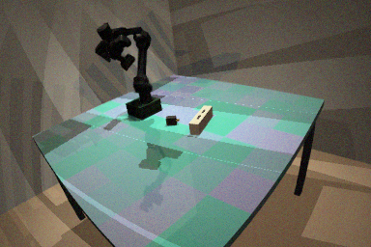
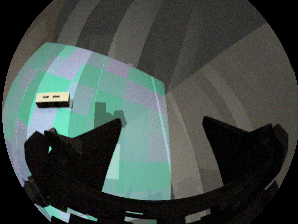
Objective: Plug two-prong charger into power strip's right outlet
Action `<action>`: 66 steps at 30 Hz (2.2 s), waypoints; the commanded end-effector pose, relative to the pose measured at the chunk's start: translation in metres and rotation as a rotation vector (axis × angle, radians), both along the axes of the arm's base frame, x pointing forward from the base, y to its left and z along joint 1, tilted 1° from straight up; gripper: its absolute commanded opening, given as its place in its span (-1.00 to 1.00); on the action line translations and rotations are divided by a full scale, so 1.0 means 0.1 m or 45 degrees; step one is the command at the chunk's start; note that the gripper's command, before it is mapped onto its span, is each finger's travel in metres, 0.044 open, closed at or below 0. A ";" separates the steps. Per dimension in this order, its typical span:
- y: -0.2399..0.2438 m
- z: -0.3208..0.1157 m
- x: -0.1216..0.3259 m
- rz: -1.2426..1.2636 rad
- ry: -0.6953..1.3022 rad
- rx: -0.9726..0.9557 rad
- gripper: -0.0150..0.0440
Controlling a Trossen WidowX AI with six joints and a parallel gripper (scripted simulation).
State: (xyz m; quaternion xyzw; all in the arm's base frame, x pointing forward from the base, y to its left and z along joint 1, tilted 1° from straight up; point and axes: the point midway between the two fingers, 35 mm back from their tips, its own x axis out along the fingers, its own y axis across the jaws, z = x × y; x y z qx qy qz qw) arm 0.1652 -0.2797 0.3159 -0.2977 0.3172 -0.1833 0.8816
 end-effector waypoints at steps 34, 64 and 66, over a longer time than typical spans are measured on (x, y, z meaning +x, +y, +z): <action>0.76 -1.51 0.77 0.166 0.455 0.535 1.00; 1.68 -2.43 0.77 0.277 1.003 0.659 1.00; 1.74 -2.48 0.76 0.282 1.041 0.656 1.00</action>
